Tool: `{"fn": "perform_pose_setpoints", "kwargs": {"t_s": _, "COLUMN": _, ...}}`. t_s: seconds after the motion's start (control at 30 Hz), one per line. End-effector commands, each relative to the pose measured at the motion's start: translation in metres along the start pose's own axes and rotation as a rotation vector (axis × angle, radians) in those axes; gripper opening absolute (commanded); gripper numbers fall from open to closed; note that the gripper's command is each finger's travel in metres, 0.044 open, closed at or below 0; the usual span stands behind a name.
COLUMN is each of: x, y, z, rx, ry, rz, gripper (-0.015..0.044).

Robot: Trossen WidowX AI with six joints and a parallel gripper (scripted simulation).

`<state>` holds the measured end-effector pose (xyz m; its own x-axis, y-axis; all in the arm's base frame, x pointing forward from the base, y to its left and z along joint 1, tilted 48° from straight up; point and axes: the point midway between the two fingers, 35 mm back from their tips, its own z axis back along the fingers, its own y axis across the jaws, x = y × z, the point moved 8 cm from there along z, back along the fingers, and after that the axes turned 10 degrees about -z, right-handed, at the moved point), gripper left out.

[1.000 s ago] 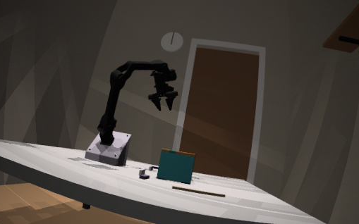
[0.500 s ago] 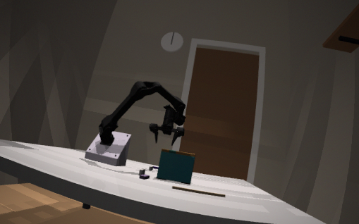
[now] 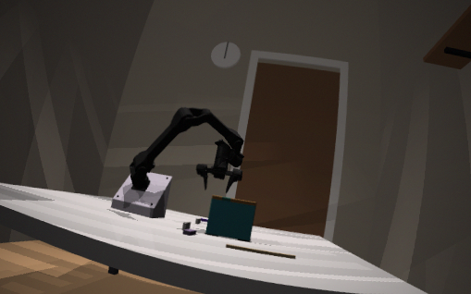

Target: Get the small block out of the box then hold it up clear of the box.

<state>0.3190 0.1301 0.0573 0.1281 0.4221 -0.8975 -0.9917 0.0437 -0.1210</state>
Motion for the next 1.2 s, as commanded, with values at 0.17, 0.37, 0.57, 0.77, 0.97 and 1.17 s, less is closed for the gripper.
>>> {"fn": "perform_pose_setpoints", "kwargs": {"t_s": 0.17, "x": 0.006, "y": -0.001, "z": -0.014, "rx": -0.004, "ry": 0.009, "rz": 0.013, "gripper": 0.0400}}
{"fn": "perform_pose_setpoints", "kwargs": {"t_s": 0.37, "x": 0.010, "y": -0.001, "z": -0.024, "rx": -0.002, "ry": 0.012, "rz": 0.017, "gripper": 0.0400}}
{"fn": "perform_pose_setpoints", "kwargs": {"t_s": 0.57, "x": 0.013, "y": -0.001, "z": -0.033, "rx": -0.001, "ry": 0.016, "rz": 0.021, "gripper": 0.0400}}
{"fn": "perform_pose_setpoints", "kwargs": {"t_s": 0.77, "x": 0.017, "y": -0.001, "z": -0.043, "rx": 0.001, "ry": 0.020, "rz": 0.026, "gripper": 0.0400}}
{"fn": "perform_pose_setpoints", "kwargs": {"t_s": 0.97, "x": 0.019, "y": 0.000, "z": -0.053, "rx": 0.002, "ry": 0.024, "rz": 0.030, "gripper": 0.0400}}
{"fn": "perform_pose_setpoints", "kwargs": {"t_s": 1.17, "x": 0.021, "y": 0.000, "z": -0.062, "rx": 0.004, "ry": 0.029, "rz": 0.034, "gripper": 0.0400}}
